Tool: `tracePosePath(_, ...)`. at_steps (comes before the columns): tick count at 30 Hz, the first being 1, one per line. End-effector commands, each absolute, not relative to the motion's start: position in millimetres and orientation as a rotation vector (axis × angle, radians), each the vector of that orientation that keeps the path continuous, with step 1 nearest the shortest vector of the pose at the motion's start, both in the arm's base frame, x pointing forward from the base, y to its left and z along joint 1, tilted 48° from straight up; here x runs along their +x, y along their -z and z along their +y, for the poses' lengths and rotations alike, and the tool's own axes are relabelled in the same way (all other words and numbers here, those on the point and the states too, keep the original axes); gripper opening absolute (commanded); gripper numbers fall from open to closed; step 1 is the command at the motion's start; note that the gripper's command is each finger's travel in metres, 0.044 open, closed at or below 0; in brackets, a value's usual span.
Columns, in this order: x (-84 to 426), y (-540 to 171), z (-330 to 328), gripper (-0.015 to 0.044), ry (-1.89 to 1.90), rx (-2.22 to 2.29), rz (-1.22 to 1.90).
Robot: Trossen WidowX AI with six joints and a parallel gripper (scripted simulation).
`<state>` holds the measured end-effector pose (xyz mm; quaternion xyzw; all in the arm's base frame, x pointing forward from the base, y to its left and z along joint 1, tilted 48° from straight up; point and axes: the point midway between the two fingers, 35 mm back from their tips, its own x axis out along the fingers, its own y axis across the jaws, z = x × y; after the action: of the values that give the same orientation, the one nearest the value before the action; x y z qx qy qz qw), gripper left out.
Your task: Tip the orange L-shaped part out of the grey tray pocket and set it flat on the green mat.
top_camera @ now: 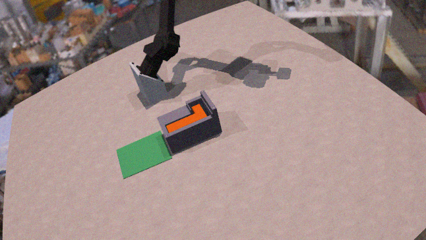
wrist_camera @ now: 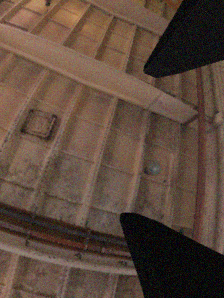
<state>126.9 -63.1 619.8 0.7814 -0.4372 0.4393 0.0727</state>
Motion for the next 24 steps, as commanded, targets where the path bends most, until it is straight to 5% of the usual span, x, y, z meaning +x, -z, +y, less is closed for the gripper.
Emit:
tracePosePath(1, 131, -620, -61, 0.0374, -1.287, 2.329, -1.304)
tracePosePath(9, 250, -595, -30, 0.0180, -0.611, 1.865, -1.017)
tracePosePath(24, 407, -436, -40, 0.0180, 0.077, 1.130, -0.277)
